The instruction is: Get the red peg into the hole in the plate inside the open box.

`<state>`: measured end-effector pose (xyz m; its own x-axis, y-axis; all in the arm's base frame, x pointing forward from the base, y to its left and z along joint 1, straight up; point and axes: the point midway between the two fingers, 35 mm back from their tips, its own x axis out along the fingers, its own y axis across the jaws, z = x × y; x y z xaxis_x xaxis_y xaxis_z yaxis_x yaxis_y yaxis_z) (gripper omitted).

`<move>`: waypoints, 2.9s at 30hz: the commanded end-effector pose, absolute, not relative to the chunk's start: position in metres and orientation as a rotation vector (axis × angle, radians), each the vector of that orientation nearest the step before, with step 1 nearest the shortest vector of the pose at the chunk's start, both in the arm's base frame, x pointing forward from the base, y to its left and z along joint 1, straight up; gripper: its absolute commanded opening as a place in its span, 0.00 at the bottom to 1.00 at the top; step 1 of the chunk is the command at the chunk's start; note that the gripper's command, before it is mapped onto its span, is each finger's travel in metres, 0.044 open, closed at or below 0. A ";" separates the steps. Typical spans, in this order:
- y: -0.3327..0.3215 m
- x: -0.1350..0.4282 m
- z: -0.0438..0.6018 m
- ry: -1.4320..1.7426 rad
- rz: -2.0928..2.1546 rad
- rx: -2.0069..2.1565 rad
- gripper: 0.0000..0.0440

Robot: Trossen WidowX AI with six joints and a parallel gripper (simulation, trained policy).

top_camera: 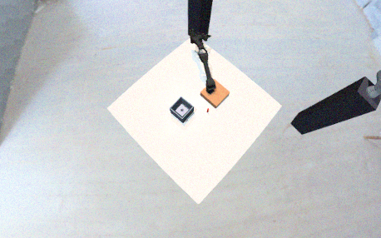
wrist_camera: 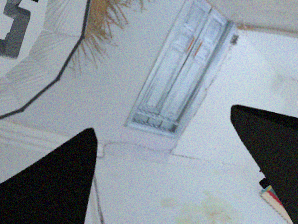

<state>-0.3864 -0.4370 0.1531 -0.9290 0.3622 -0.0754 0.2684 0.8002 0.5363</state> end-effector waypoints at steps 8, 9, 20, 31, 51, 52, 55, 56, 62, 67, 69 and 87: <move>-0.474 -0.346 0.164 2.883 0.744 0.357 1.00; -0.481 -0.339 0.167 2.899 0.716 0.327 1.00; -0.546 -0.254 0.205 3.036 0.337 -0.036 1.00; -0.587 -0.166 0.245 3.048 0.012 -0.377 1.00; -0.608 -0.030 0.300 2.869 -0.472 -0.829 1.00; -0.608 -0.024 0.302 2.856 -0.493 -0.844 1.00; -0.606 -0.007 0.308 2.815 -0.554 -0.887 1.00; -0.606 -0.002 0.310 2.800 -0.575 -0.900 1.00; -0.599 0.030 0.321 2.703 -0.704 -0.964 1.00; -0.591 0.055 0.331 2.607 -0.816 -1.006 1.00; -0.587 0.065 0.335 2.564 -0.861 -1.020 1.00; -0.540 0.152 0.370 2.068 -1.239 -1.082 1.00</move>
<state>0.1379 -0.5485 0.3666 -0.5973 -0.8020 -0.0104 -0.4177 0.3221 -0.8496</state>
